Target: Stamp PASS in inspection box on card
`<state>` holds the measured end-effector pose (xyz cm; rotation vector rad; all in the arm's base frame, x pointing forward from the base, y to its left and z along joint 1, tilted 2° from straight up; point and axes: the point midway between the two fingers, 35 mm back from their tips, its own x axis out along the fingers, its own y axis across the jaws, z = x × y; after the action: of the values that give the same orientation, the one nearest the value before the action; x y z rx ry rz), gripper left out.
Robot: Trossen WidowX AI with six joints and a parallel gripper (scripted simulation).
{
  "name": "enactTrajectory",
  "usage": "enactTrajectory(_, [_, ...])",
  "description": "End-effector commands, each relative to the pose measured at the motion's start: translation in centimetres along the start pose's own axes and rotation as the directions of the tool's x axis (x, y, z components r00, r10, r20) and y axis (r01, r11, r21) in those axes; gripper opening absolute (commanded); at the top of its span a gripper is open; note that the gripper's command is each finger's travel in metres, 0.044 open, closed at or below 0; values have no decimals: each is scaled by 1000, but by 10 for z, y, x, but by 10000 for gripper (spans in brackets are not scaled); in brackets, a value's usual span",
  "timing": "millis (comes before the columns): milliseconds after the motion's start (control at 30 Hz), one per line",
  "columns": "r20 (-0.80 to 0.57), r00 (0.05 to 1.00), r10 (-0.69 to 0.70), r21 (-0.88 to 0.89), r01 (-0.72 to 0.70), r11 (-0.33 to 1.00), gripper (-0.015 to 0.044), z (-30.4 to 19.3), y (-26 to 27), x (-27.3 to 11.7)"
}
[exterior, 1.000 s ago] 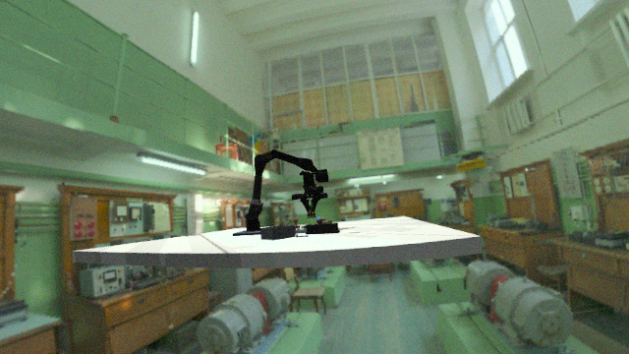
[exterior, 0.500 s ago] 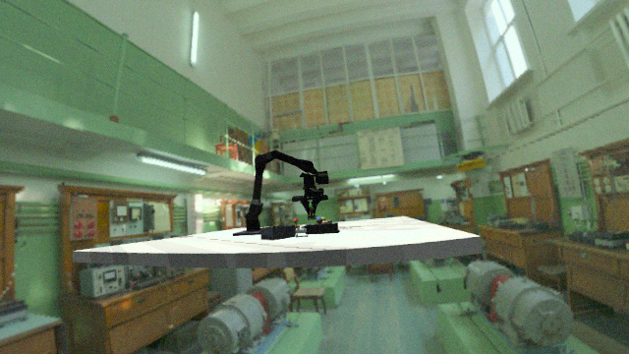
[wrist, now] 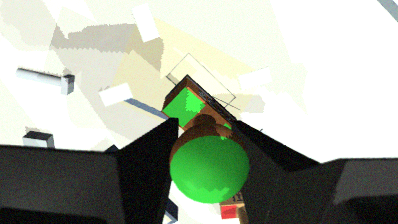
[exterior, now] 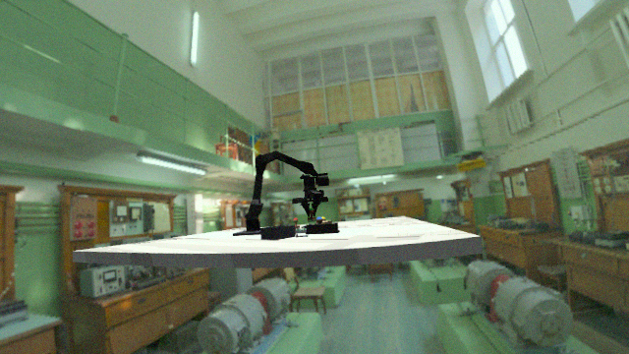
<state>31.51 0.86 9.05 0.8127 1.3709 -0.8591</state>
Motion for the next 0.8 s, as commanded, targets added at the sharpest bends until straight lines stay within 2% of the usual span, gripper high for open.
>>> enactTrajectory(0, [1,1000,1,4,-1,1000,0,0,0,3])
enactTrajectory(767, [3,1000,0,4,0,1000,0,0,0,18])
